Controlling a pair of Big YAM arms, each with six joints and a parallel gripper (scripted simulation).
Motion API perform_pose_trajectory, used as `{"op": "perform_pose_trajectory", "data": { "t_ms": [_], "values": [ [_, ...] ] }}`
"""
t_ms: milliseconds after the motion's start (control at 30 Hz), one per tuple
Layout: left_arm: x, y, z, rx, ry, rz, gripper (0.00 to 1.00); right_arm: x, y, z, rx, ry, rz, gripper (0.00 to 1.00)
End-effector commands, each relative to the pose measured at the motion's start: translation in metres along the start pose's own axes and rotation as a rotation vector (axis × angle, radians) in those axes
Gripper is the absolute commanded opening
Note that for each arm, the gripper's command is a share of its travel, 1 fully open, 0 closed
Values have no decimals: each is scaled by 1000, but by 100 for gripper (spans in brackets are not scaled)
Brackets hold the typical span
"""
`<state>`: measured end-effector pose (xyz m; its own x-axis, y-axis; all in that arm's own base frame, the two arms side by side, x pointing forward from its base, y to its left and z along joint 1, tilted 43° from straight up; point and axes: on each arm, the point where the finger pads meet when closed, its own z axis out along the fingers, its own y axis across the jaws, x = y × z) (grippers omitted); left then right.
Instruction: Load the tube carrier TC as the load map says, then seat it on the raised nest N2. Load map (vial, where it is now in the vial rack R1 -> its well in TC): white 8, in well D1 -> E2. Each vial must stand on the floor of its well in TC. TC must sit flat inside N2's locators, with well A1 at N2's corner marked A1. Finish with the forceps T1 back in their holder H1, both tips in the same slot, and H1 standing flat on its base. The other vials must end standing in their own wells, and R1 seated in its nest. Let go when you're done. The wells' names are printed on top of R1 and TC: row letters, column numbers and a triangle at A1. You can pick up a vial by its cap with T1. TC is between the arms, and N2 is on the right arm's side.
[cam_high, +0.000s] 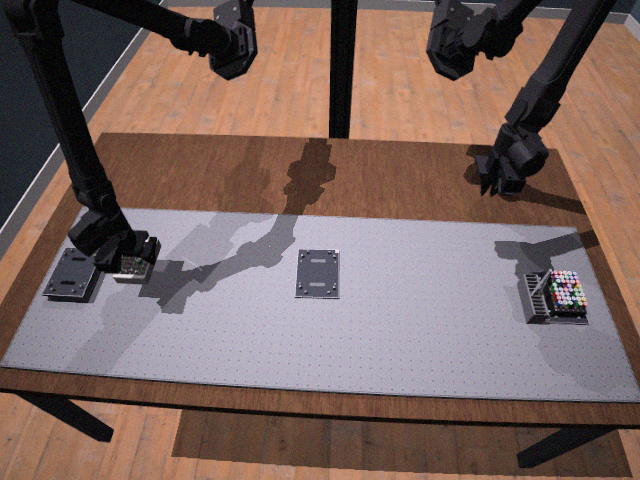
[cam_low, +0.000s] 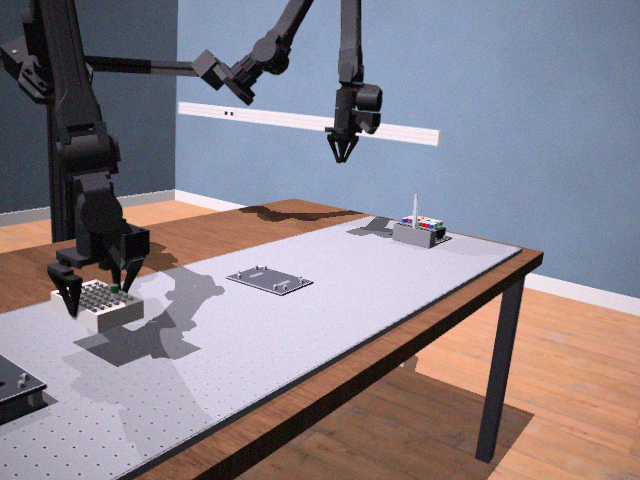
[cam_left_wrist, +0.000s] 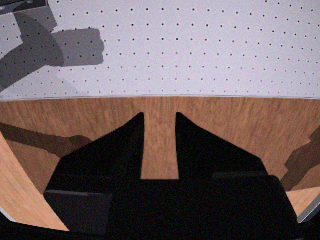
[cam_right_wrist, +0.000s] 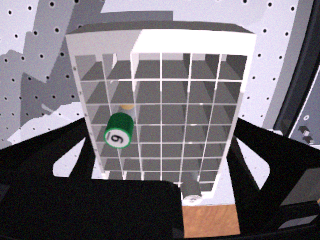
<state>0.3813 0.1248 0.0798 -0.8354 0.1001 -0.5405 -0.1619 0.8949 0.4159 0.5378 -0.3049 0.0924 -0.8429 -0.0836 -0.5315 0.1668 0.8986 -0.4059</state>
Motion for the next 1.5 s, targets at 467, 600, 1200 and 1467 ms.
{"op": "perform_pose_trajectory", "data": {
  "t_ms": [467,600,1200,1467],
  "values": [
    [-5,3,-1,-5,-10,-14,24,-25,-49,-20,33,-48,-4,0],
    [-5,3,-1,-5,-10,-14,24,-26,-56,-21,34,-48,-4,0],
    [-5,3,-1,-5,-10,-14,24,-24,-79,-15,28,-37,-7,0],
    [-5,3,-1,-5,-10,-14,24,-17,-84,-5,16,-18,-9,0]
  ]
}}
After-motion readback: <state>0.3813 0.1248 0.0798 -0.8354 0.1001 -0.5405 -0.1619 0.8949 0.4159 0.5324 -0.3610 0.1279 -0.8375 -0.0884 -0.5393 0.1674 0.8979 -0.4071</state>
